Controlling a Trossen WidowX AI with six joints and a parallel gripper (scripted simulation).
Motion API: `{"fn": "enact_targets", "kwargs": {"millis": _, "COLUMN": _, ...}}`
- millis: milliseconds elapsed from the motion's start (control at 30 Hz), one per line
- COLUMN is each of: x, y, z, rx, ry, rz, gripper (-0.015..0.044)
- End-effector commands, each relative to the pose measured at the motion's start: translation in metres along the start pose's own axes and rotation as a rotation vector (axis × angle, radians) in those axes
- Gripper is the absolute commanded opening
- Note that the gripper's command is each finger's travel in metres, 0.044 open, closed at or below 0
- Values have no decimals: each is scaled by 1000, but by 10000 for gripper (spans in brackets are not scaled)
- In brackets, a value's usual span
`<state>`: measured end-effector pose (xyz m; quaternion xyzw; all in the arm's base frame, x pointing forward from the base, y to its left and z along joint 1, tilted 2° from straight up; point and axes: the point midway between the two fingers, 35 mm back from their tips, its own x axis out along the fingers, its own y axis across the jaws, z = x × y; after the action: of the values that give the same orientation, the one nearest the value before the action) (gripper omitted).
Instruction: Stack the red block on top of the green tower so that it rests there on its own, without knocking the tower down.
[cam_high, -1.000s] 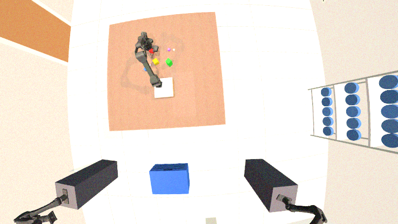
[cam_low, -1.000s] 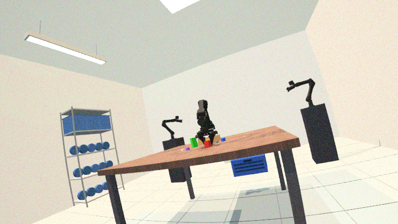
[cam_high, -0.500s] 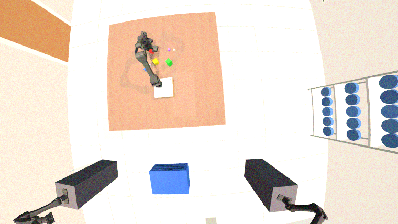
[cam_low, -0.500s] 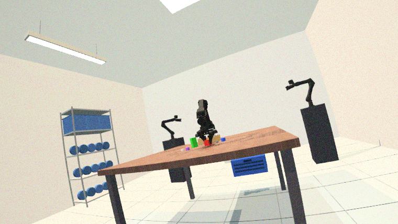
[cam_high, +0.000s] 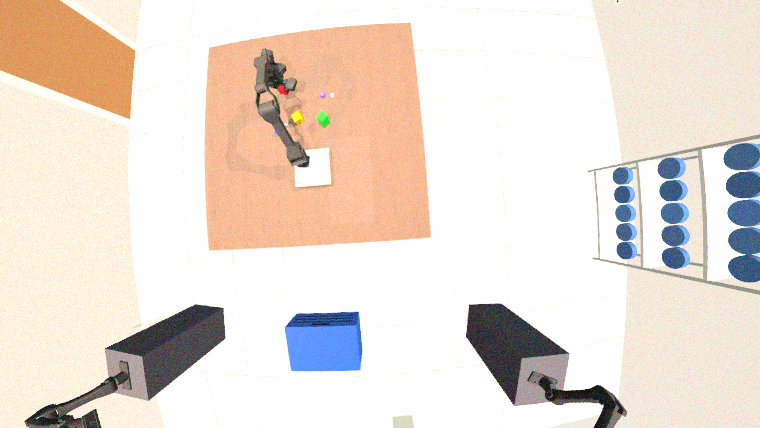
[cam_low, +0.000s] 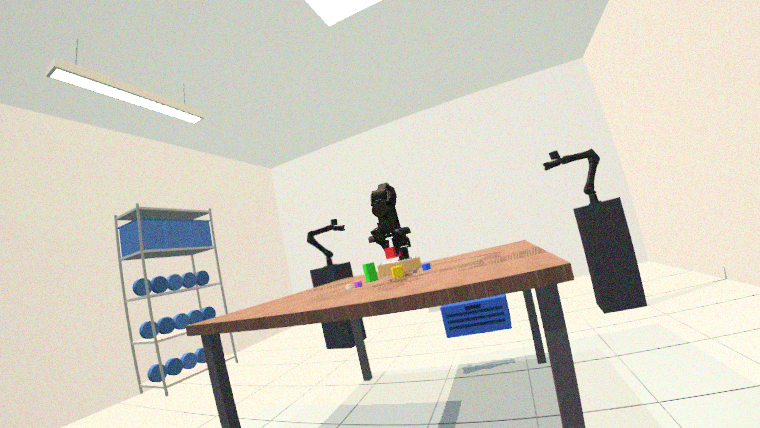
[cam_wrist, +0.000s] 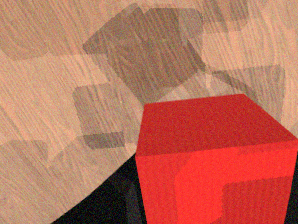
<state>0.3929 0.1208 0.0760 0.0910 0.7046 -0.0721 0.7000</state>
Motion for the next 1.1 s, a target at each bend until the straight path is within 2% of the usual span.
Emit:
{"fn": "enact_targets", "kwargs": {"millis": 0, "x": -18, "y": 0, "z": 1, "rx": -2, "ry": -7, "rz": 2, "gripper": 0}}
{"fn": "enact_targets", "kwargs": {"millis": 333, "x": -25, "y": -4, "z": 1, "rx": -2, "ry": -7, "rz": 1, "gripper": 0}}
{"fn": "enact_targets", "kwargs": {"millis": 1067, "x": -35, "y": -149, "z": -25, "rx": -1, "ry": -7, "rz": -11, "gripper": 0}}
